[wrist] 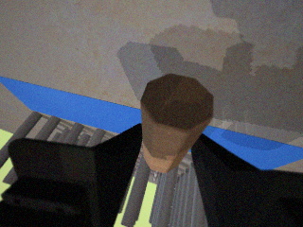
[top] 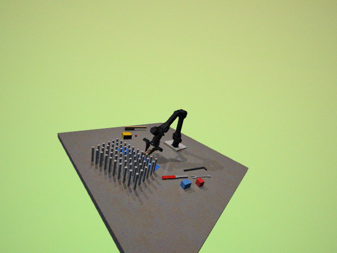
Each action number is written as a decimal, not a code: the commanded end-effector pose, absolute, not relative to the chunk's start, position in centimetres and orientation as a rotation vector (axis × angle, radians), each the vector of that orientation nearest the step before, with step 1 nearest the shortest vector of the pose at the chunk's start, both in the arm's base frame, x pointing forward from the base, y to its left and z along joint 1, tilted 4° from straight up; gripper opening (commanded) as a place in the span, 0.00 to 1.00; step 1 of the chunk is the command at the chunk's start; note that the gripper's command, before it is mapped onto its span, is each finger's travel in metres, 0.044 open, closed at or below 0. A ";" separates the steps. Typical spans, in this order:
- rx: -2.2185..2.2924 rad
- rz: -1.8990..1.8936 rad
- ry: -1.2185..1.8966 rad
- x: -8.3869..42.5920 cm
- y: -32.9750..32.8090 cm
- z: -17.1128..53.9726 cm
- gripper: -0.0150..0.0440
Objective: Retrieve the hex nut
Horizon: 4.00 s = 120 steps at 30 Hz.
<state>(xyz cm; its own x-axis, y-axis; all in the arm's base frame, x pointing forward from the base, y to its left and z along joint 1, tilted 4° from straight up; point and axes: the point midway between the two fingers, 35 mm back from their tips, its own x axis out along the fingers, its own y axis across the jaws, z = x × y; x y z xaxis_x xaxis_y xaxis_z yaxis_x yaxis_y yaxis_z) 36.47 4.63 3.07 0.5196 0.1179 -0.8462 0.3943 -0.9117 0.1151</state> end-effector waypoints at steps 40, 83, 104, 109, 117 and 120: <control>2.486 -1.324 0.420 38.1 5.2 2.1 0.25; 2.484 -1.325 0.423 36.7 4.8 1.2 0.25; 2.482 -1.325 0.427 35.5 4.4 1.3 0.25; 2.482 -1.325 0.427 35.2 4.2 1.3 0.25; 2.481 -1.326 0.427 34.7 4.0 1.3 0.25; 2.481 -1.326 0.427 34.5 4.0 1.3 0.25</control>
<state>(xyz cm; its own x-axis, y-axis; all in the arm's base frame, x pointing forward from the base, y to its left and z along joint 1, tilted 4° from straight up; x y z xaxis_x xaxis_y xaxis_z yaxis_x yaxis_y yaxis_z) 34.85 4.02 1.30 0.5304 0.1160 -0.8398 0.3866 -0.9147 0.1178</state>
